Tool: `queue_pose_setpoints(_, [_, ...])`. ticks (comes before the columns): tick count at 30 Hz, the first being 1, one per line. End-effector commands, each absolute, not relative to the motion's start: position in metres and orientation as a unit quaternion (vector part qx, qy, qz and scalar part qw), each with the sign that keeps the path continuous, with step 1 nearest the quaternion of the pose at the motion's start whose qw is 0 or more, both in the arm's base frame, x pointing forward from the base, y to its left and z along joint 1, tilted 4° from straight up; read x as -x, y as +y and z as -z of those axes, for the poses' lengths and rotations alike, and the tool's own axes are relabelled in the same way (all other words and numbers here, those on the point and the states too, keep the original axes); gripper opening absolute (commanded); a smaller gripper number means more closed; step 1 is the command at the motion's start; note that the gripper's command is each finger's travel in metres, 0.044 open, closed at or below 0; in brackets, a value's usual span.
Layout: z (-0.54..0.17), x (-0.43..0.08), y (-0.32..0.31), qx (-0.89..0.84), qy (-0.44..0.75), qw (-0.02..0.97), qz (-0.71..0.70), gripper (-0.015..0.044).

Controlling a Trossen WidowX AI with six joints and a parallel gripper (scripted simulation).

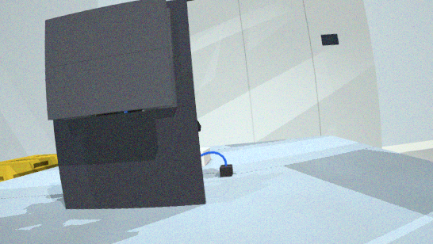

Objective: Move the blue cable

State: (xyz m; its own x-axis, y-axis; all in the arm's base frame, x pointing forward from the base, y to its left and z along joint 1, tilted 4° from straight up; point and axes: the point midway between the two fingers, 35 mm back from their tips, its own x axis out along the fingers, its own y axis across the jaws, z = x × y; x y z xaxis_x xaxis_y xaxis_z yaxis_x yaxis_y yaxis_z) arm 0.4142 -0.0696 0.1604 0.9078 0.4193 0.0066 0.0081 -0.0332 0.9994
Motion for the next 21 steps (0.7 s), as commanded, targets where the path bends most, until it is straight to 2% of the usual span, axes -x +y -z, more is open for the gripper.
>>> queue_pose_setpoints(1, [-0.160, -0.414, -0.070, -0.703, 0.152, 0.679, -0.151, 0.0368])
queue_pose_setpoints(4, [-0.160, -0.412, -0.070, -0.703, 0.152, 0.679, -0.151, 0.0440])
queue_pose_setpoints(21, [-0.164, -0.402, -0.073, -0.703, 0.152, 0.678, -0.151, 0.0440])
